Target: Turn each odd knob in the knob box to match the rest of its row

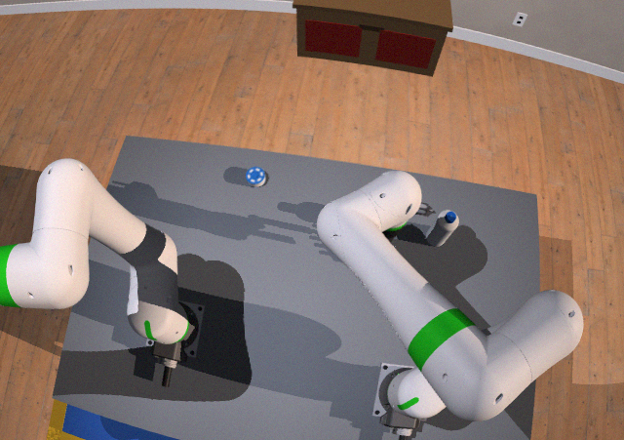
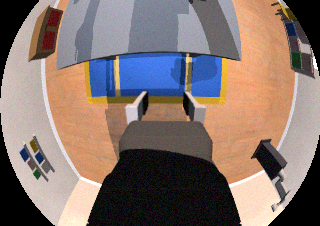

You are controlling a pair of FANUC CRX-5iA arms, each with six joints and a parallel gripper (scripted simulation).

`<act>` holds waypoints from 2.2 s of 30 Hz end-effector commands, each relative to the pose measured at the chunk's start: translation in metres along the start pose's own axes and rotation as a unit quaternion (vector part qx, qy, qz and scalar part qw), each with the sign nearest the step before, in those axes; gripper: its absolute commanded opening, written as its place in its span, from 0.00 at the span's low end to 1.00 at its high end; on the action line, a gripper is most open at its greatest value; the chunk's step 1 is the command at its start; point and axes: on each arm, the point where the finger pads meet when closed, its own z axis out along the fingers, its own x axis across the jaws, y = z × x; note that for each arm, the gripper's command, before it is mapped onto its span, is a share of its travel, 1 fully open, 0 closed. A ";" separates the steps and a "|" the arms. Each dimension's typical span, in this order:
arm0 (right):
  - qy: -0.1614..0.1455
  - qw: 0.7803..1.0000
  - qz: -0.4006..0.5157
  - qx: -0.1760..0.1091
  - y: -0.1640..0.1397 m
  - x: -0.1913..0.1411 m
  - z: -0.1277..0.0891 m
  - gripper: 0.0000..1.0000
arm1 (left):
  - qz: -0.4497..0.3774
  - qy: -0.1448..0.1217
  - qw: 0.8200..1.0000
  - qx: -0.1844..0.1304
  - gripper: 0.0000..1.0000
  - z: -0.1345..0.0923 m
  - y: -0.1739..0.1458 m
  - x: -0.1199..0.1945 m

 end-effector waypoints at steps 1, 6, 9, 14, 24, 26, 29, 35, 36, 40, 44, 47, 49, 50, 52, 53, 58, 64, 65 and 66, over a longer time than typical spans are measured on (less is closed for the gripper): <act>0.000 1.000 0.000 0.001 0.000 0.000 -0.001 1.00 | 0.000 0.000 1.000 -0.001 1.00 -0.001 0.000 0.000; 0.000 1.000 0.000 0.001 0.002 0.000 -0.001 1.00 | 0.000 0.000 1.000 -0.001 1.00 -0.001 0.000 0.000; 0.000 1.000 0.000 0.001 0.005 0.000 -0.001 1.00 | 0.000 0.000 1.000 -0.001 1.00 -0.001 0.000 0.000; 0.000 1.000 0.000 0.001 0.013 0.000 -0.001 1.00 | 0.000 0.000 1.000 -0.001 1.00 -0.001 0.000 0.000; 0.000 1.000 0.000 0.001 0.030 -0.001 -0.001 1.00 | 0.000 0.000 1.000 -0.001 1.00 -0.001 0.000 0.000; 0.000 1.000 0.000 0.001 0.034 -0.001 -0.001 1.00 | 0.000 0.000 1.000 -0.001 1.00 -0.001 0.000 0.000; 0.000 1.000 0.000 0.001 0.040 -0.001 -0.001 1.00 | 0.000 0.000 1.000 -0.001 1.00 -0.001 0.000 0.000; 0.000 1.000 0.000 0.001 0.049 -0.001 -0.001 1.00 | 0.000 0.000 1.000 -0.001 1.00 -0.001 0.000 0.000; 0.000 1.000 0.000 0.001 0.050 -0.002 -0.001 1.00 | 0.000 0.000 1.000 -0.001 1.00 -0.001 0.000 0.000; 0.000 1.000 0.000 0.001 0.051 -0.002 -0.001 1.00 | 0.000 0.000 1.000 -0.001 1.00 -0.001 0.000 0.000; 0.000 1.000 0.000 0.001 0.053 -0.002 -0.001 1.00 | 0.000 0.000 1.000 -0.001 1.00 -0.001 0.000 0.000; 0.000 1.000 0.000 0.001 0.053 -0.002 -0.001 1.00 | 0.000 0.000 1.000 -0.001 1.00 -0.001 0.000 0.000; 0.000 1.000 0.000 0.001 0.053 -0.002 -0.001 1.00 | 0.000 0.000 1.000 -0.001 1.00 -0.001 0.000 0.000; 0.000 1.000 0.000 0.001 0.053 -0.002 -0.001 1.00 | 0.000 0.000 1.000 -0.001 1.00 -0.001 0.000 0.000; 0.000 1.000 0.000 0.001 0.053 -0.002 -0.001 1.00 | 0.000 0.000 1.000 -0.001 1.00 -0.001 0.000 0.000; 0.000 1.000 0.000 0.001 0.053 -0.002 -0.001 1.00 | 0.000 0.000 1.000 -0.001 1.00 -0.001 0.000 0.000; 0.000 1.000 0.000 0.001 0.053 -0.002 -0.001 1.00 | 0.000 0.000 1.000 -0.001 1.00 -0.001 0.000 0.000; 0.000 1.000 0.000 0.001 0.053 -0.002 -0.001 1.00 | 0.000 0.000 1.000 -0.001 1.00 -0.001 0.000 0.000; 0.000 1.000 0.000 0.001 0.053 -0.002 -0.001 1.00 | 0.000 0.000 1.000 -0.001 1.00 -0.001 0.000 0.000; 0.000 1.000 0.000 0.001 0.053 -0.002 -0.001 1.00 | 0.000 0.000 1.000 -0.001 1.00 -0.001 0.000 0.000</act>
